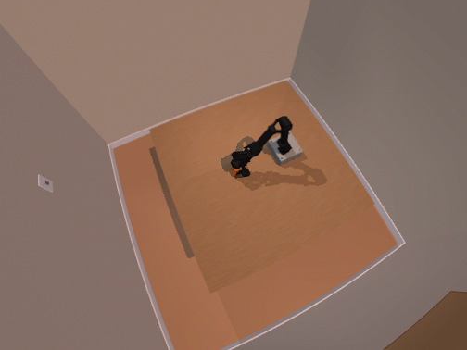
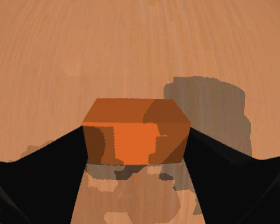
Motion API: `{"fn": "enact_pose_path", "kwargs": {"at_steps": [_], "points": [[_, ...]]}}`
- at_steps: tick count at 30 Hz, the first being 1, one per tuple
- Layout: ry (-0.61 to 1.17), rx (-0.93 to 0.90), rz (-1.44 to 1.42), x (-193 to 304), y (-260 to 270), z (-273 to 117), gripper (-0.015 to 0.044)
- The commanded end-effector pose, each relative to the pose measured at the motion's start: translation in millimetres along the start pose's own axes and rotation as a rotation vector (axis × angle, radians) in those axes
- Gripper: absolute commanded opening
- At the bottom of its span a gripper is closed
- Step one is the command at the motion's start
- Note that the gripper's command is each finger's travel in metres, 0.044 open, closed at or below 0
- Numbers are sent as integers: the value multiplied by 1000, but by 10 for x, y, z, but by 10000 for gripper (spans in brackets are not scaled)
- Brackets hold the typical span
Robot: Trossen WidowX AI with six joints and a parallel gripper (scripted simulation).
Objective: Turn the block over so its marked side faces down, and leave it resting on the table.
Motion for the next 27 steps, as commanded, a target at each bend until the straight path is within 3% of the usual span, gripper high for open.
{"fn": "enact_pose_path", "kwargs": {"at_steps": [1, 27], "points": [[-35, -1, 0, 18, 3, 58, 0], [-379, 29, 2, 304, 25, 461, 0]]}}
Point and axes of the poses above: the point midway between the two fingers, 35 mm back from their tips, its own z axis out along the fingers, its own y axis across the jaws, x = y × z, the point moved 5 cm from there along -z, back along the fingers, and after that the axes turned 5 degrees about -z, right-handed, at the moved point
